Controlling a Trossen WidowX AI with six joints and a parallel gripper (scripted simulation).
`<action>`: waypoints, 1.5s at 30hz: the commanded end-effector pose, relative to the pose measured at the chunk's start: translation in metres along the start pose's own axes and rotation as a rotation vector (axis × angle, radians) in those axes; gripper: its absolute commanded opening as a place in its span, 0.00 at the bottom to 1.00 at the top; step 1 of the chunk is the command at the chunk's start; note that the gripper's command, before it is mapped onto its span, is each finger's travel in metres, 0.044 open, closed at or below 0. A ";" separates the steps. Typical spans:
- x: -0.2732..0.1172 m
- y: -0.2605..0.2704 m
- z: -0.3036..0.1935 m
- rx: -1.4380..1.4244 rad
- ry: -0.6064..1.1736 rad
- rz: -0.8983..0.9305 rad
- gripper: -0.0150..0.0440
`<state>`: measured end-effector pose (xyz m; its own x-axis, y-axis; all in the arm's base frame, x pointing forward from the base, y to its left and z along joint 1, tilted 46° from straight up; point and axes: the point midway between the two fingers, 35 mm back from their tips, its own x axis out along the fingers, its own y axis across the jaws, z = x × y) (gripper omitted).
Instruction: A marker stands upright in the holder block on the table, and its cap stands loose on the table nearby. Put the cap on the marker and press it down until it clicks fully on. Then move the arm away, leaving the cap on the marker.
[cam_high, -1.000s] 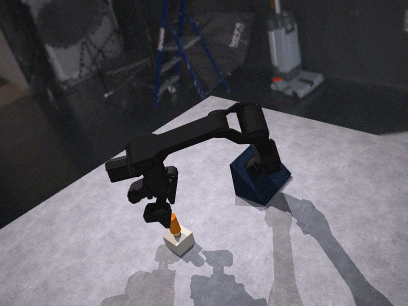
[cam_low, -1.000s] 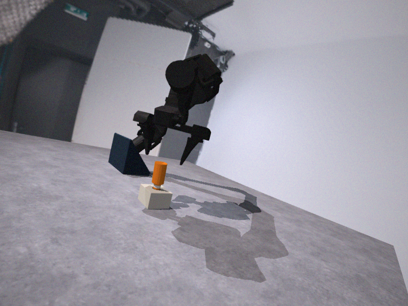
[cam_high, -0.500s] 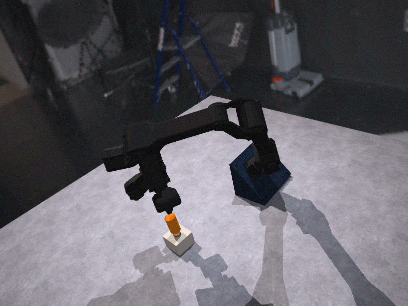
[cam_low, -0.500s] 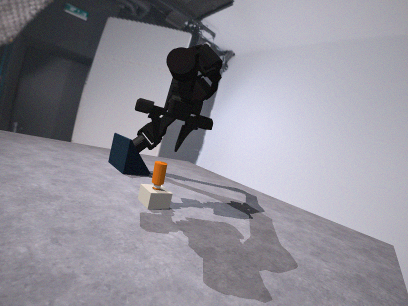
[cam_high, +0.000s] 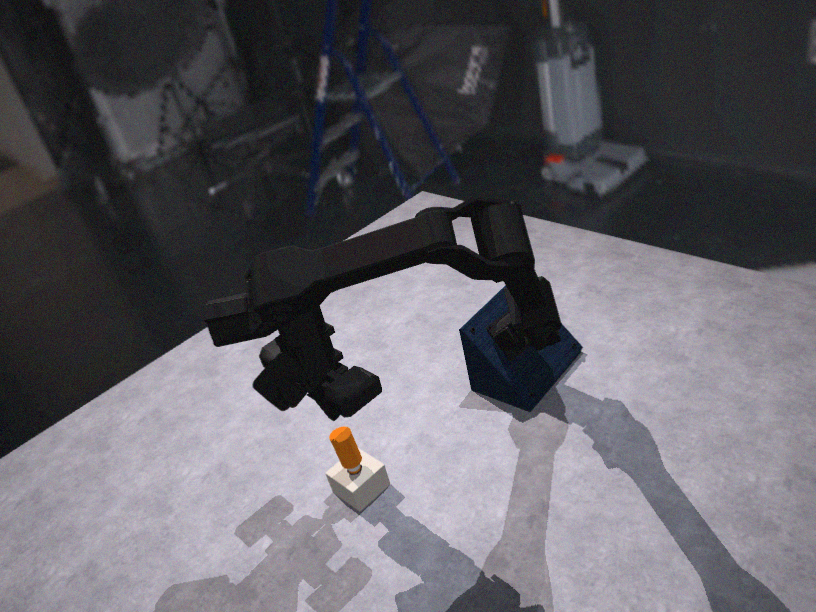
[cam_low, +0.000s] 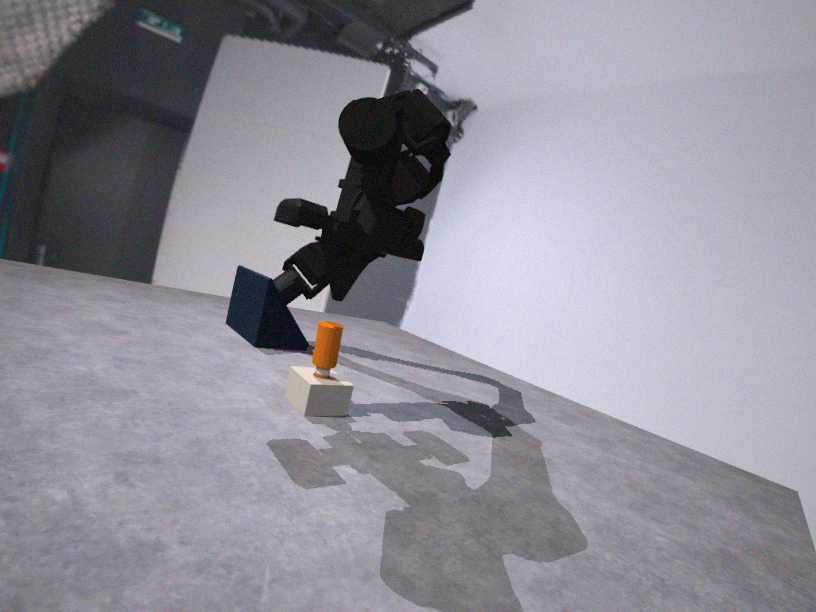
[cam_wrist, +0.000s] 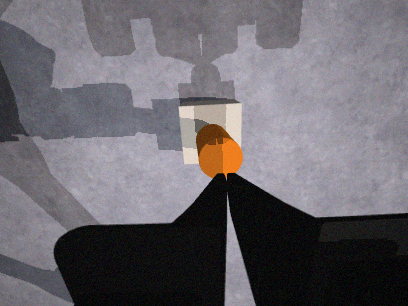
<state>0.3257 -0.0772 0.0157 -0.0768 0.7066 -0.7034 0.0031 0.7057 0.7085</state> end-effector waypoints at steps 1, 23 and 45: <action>0.001 0.000 0.000 -0.012 -0.001 0.002 0.25; 0.029 0.000 0.000 -0.012 -0.002 0.003 0.25; 0.033 -0.002 0.003 -0.017 -0.014 -0.005 0.25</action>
<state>0.3255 -0.0529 -0.0113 -0.0635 0.7043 -0.7070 -0.0146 0.7077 0.7063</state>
